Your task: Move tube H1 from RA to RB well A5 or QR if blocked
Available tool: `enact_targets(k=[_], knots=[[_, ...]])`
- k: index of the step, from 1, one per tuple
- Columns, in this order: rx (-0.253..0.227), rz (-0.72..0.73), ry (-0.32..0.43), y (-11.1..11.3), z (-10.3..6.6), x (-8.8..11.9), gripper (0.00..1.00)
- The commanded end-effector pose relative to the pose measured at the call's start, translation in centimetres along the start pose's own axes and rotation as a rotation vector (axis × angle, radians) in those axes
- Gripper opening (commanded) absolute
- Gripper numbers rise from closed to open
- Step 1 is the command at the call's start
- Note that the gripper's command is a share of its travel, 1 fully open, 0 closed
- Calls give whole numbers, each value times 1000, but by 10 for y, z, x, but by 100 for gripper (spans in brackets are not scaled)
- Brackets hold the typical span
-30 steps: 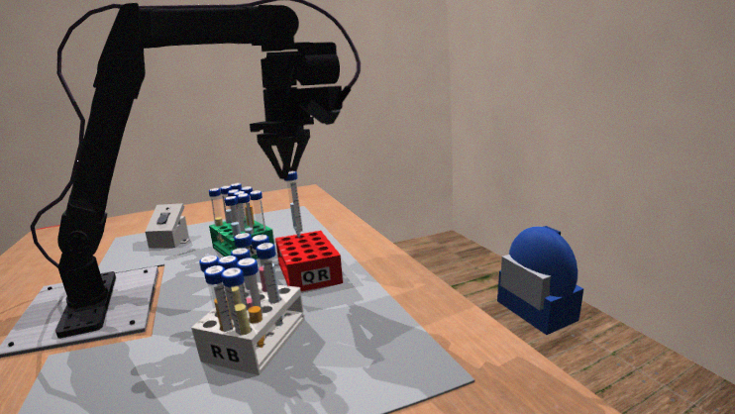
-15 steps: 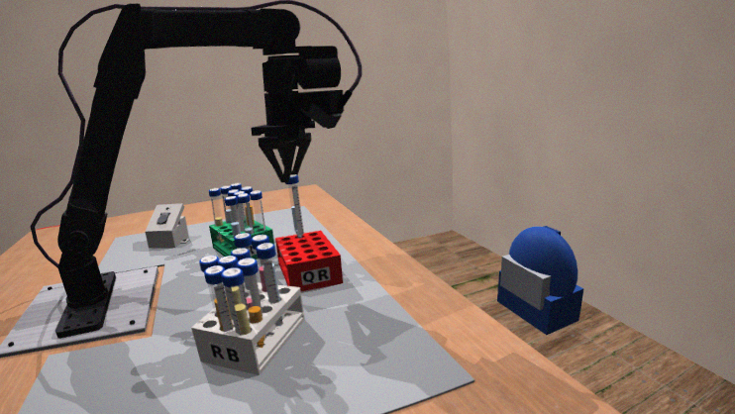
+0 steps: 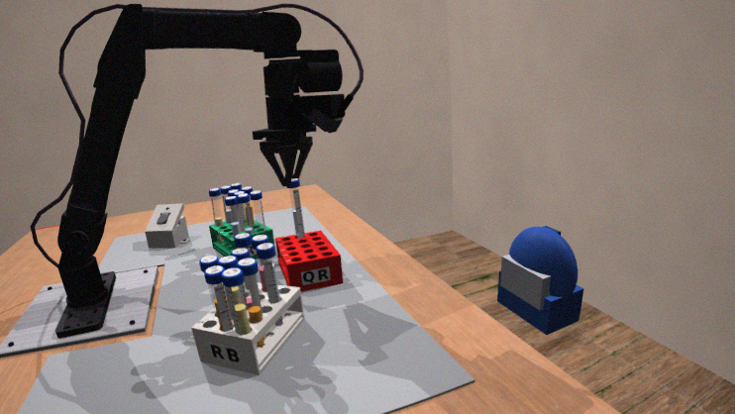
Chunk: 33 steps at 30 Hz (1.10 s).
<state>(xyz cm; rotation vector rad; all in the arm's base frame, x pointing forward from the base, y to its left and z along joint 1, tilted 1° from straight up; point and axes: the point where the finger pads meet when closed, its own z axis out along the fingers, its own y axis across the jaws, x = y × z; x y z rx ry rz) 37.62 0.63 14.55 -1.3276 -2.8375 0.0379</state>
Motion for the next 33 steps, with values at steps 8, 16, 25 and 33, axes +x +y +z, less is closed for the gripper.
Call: enact_targets(k=[8,16,25,33], knots=[[-24,2,-26,0,-1,-4,0],[-31,2,-31,1,0,-5,0],[-33,3,-33,2,4,-5,0],[-56,3,-51,7,-1,-10,0]])
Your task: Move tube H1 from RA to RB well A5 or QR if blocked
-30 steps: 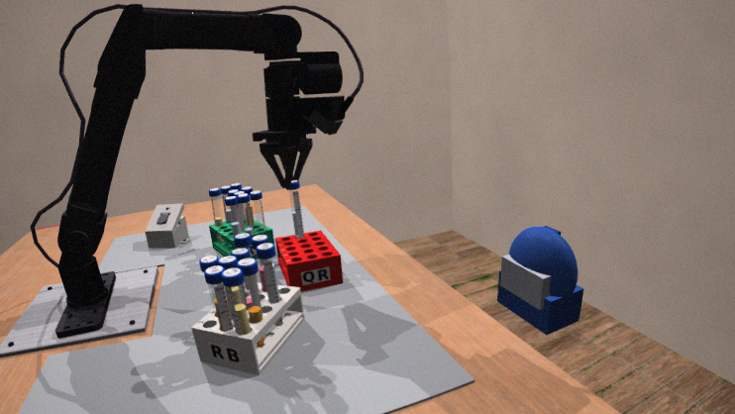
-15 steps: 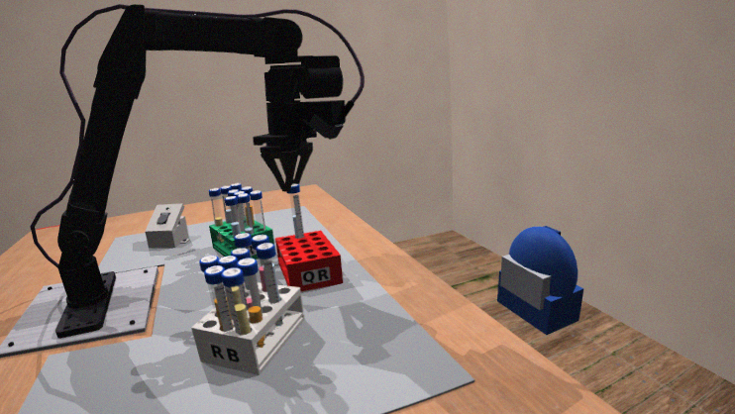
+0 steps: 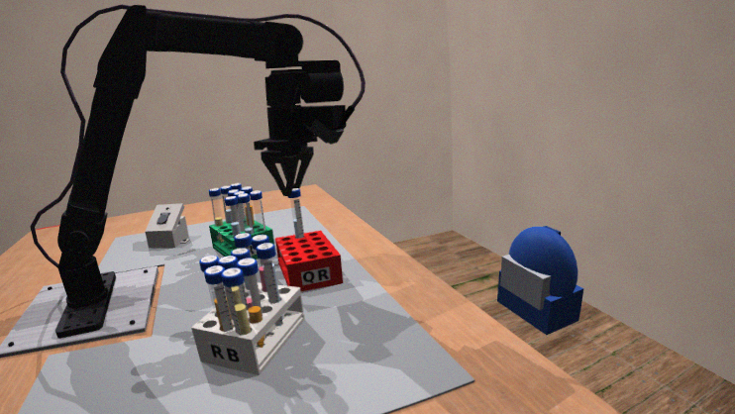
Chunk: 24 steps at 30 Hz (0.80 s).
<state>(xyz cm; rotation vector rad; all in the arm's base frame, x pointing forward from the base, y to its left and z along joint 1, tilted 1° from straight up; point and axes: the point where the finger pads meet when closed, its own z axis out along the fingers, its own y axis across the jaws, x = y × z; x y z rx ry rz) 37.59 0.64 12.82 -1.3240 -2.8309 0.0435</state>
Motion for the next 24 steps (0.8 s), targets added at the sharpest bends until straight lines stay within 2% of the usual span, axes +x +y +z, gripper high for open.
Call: enact_targets(k=[1,3,7,11,14,15,18,21,24], knots=[[-50,3,-46,4,-14,-8,0],[-31,3,-31,0,-6,-5,0],[-43,3,-41,2,-8,-7,0],[-31,4,-31,-1,-2,-5,0],[-39,4,-38,1,-5,-7,0],[-58,5,-53,5,-11,-10,0],[-31,4,-31,-1,0,-5,0],[-52,6,-49,4,-6,-10,0],[-45,6,-43,2,-3,-8,0]])
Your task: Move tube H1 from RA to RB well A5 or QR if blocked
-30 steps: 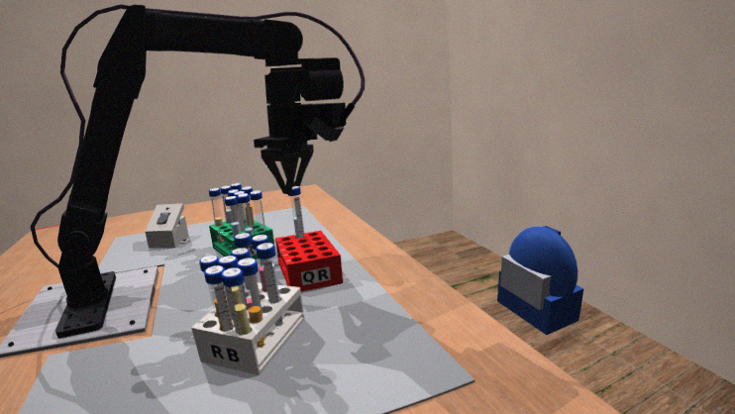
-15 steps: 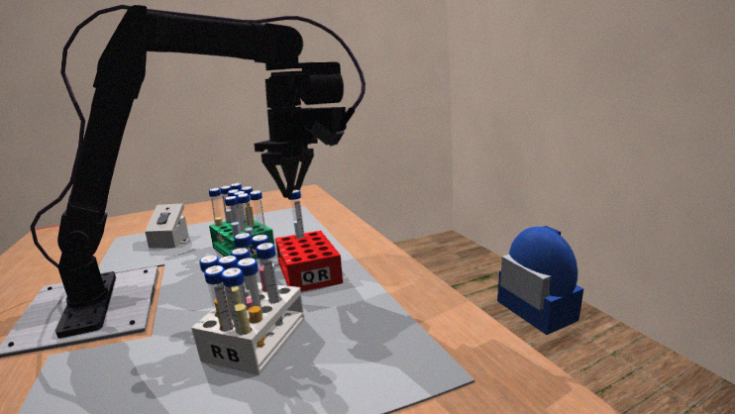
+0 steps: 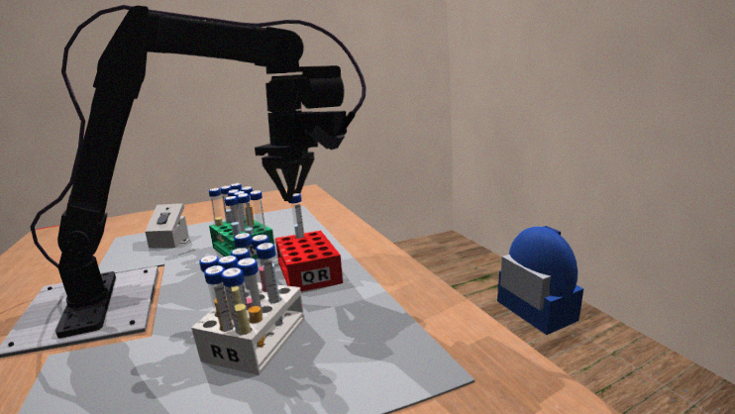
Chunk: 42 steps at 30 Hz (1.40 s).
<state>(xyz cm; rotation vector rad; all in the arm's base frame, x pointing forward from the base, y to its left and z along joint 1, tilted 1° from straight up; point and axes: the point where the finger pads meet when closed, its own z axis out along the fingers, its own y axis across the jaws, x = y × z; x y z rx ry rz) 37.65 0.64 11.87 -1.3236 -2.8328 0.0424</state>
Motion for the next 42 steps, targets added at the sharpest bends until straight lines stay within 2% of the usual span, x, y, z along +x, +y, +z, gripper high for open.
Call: enact_targets(k=[1,25,26,35,36,42], knots=[[-38,7,-37,0,-11,-7,0],[-24,1,-21,1,-5,-3,0],[-24,1,-21,1,-5,-3,24],[-24,1,-21,1,-5,-3,24],[-24,1,-21,1,-5,-3,30],[-24,1,-21,1,-5,-3,30]])
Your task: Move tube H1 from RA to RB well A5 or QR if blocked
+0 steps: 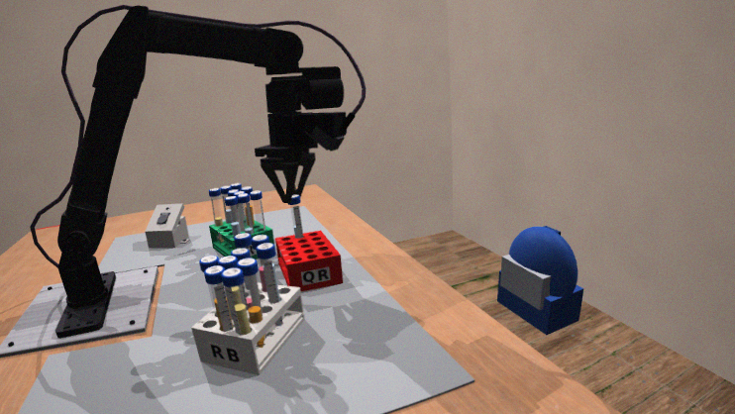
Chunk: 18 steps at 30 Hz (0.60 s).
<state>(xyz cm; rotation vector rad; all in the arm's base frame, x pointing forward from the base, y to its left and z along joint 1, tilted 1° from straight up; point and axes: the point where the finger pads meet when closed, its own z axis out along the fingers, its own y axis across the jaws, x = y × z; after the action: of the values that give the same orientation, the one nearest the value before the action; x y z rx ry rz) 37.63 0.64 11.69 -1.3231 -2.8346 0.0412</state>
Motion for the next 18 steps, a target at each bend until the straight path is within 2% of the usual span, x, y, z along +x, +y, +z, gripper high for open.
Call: enact_targets(k=[1,11,12,18], knots=[[-23,2,-20,2,-7,-3,30],[-23,2,-20,2,-7,-3,30],[-51,9,-48,2,-21,-10,30],[-41,10,-40,-2,-32,-6,30]])
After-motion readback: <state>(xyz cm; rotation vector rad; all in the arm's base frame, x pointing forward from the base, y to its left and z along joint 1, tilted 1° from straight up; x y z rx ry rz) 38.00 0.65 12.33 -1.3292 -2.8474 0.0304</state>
